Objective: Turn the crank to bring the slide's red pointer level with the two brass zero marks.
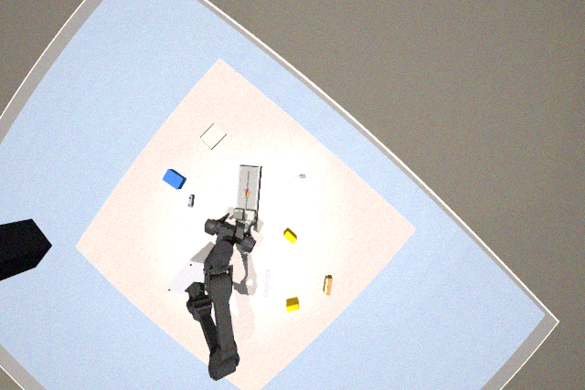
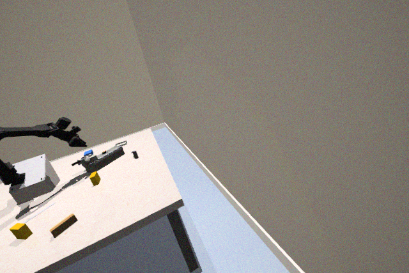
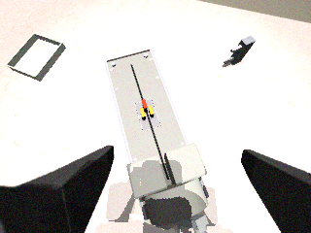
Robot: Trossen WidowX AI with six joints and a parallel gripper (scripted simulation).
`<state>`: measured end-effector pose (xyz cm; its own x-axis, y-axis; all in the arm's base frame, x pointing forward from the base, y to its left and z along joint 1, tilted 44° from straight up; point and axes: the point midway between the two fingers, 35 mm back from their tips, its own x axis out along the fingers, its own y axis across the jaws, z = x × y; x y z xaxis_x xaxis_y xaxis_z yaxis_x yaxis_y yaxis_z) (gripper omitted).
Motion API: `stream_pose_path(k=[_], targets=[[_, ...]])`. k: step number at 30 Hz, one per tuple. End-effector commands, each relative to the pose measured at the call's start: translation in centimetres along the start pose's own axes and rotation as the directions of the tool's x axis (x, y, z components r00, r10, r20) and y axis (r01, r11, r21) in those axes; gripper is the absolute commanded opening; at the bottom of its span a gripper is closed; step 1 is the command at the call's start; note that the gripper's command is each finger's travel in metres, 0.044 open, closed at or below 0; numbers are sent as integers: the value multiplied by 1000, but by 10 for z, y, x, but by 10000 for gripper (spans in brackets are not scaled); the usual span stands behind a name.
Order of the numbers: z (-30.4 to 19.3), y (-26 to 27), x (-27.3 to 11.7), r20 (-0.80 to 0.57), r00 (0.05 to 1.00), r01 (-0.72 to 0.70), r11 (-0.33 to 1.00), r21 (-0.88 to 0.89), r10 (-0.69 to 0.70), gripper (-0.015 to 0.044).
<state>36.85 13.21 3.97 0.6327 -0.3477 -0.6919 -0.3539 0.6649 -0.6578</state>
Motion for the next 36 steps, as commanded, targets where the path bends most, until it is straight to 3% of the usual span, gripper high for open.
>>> stream_pose_path(k=[1,19,36], targets=[[-10,-11,-10,11,999,-44,998,-46,45,440],[-64,-44,-47,90,969,-197,943,-270,229,440],[-92,-45,-12,91,969,-197,942,-272,229,440]])
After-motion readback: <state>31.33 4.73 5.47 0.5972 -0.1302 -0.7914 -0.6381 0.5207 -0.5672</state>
